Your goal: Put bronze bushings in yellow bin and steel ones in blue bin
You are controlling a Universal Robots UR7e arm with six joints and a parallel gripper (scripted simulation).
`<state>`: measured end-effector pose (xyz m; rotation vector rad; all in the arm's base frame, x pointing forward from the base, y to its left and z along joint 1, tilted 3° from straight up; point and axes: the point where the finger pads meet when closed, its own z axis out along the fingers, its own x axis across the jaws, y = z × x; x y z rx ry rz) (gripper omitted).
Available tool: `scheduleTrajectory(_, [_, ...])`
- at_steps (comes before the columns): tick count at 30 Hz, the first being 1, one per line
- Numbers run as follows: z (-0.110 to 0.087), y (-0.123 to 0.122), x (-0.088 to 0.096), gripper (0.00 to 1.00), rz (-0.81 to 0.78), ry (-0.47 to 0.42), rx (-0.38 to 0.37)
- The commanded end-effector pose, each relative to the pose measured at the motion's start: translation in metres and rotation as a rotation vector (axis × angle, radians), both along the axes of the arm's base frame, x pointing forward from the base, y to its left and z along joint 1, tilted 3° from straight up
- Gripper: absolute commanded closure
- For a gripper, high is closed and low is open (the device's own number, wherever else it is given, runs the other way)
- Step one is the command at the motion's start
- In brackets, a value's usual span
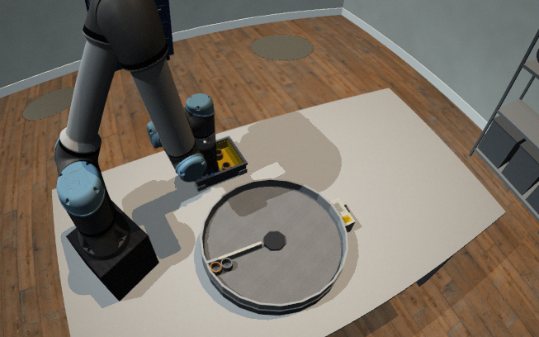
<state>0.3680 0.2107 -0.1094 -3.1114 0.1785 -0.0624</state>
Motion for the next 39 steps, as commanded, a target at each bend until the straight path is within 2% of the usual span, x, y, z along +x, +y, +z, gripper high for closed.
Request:
scheduleTrajectory(1, [0.001, 0.0, 0.0, 0.58, 0.0, -0.001, 0.0])
scheduleTrajectory(39, [0.013, 0.0, 0.0, 0.58, 0.0, -0.001, 0.0])
